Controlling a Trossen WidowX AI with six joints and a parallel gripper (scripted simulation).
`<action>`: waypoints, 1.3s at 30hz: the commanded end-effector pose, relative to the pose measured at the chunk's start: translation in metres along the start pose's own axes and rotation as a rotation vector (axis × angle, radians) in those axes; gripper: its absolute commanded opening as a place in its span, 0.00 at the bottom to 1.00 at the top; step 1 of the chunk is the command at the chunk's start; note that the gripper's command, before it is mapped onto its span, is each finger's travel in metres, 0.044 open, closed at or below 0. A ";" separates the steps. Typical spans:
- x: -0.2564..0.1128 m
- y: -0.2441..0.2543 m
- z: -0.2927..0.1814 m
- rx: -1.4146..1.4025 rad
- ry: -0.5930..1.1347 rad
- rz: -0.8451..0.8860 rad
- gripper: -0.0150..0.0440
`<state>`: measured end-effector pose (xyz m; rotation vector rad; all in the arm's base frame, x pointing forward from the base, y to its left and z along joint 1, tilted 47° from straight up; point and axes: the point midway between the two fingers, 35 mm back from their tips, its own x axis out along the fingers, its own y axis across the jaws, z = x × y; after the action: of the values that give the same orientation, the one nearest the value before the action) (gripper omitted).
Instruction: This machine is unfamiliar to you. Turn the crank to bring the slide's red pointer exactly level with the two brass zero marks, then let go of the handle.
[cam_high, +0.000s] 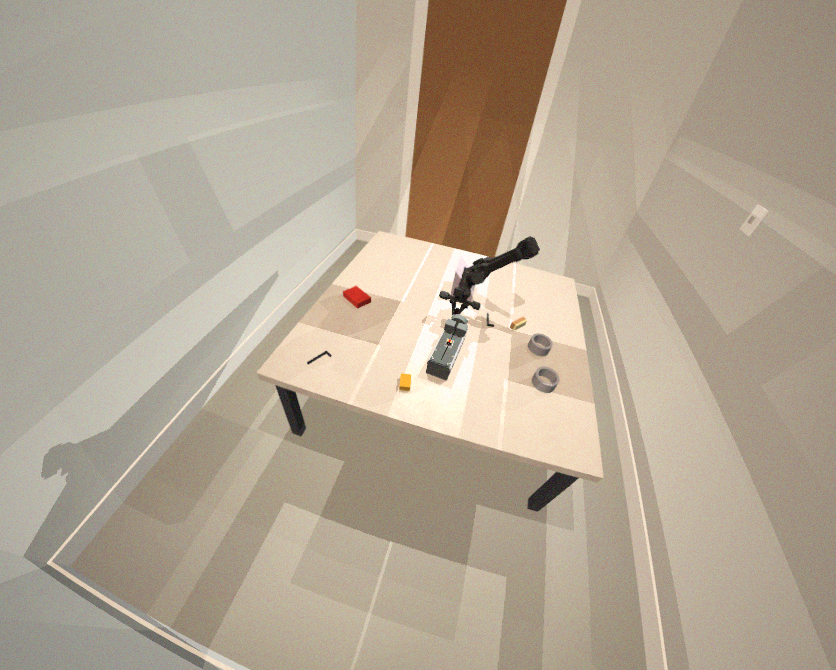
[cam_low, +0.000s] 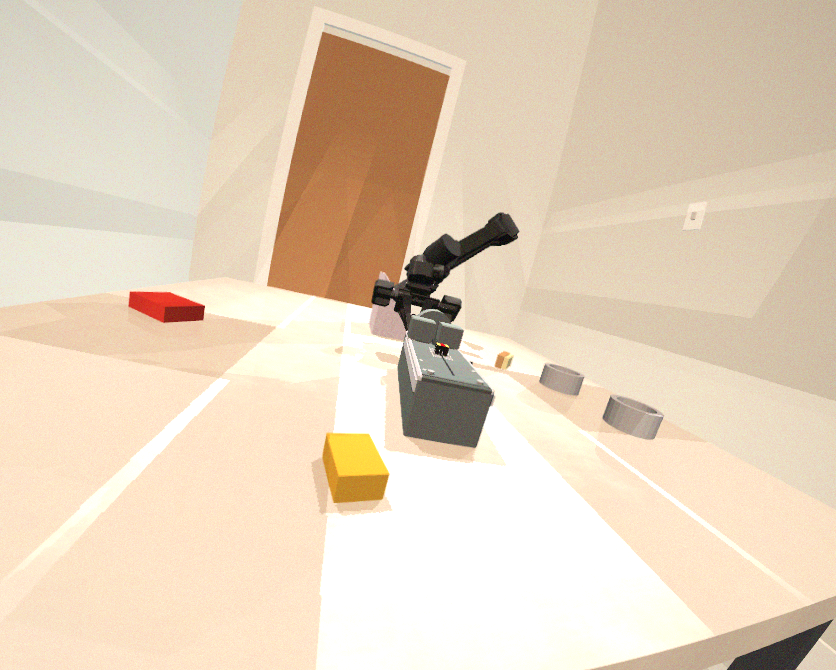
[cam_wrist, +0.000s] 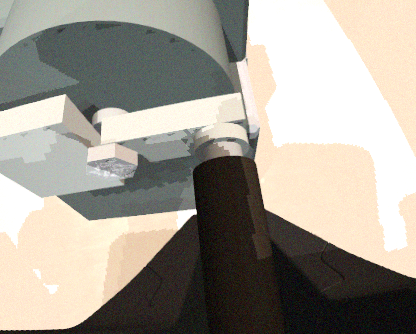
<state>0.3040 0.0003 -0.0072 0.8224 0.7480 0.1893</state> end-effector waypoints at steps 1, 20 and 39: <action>0.004 0.000 -0.004 0.003 0.008 -0.004 0.25; 0.012 0.003 -0.012 0.003 0.008 -0.003 0.25; 0.018 0.009 -0.018 0.004 0.008 -0.003 0.25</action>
<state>0.3058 0.0208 -0.0175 0.8260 0.7540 0.1810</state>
